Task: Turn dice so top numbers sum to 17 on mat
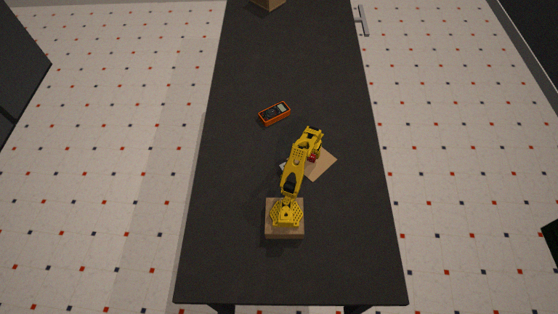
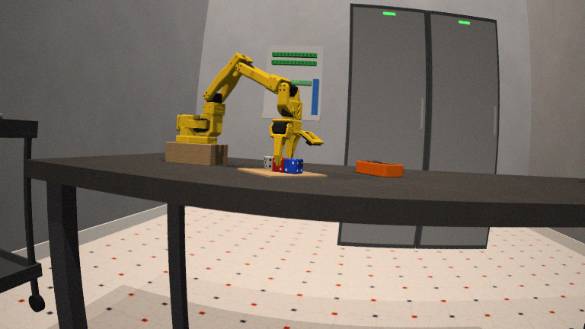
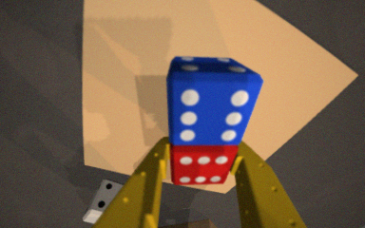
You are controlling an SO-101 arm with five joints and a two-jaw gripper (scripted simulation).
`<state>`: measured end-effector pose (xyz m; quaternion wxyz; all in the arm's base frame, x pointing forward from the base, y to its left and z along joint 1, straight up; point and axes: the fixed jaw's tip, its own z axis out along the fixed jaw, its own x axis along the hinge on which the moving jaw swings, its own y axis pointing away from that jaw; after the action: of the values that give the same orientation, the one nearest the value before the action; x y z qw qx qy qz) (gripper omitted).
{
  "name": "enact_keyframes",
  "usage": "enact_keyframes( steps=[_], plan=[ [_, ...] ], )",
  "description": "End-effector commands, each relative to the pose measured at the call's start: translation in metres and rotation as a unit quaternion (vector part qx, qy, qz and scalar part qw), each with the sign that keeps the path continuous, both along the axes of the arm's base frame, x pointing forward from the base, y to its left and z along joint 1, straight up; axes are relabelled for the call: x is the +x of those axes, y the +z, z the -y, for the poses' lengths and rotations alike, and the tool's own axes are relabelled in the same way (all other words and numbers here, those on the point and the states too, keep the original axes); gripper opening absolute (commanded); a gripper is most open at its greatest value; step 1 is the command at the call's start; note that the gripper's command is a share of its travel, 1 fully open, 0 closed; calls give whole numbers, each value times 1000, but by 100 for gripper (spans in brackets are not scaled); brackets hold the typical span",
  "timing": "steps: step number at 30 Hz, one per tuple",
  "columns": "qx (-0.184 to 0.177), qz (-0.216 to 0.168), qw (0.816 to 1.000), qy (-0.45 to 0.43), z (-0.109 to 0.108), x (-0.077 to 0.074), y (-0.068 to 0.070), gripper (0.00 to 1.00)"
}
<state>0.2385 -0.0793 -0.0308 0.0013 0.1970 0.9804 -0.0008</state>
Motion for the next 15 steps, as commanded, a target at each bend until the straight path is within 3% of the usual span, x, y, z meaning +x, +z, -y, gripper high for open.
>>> enact_keyframes(
  steps=[1,15],
  plan=[
    [5,-13,1000,-1,0,-6,-6,15],
    [5,-13,1000,-1,0,-6,-6,20]
  ],
)
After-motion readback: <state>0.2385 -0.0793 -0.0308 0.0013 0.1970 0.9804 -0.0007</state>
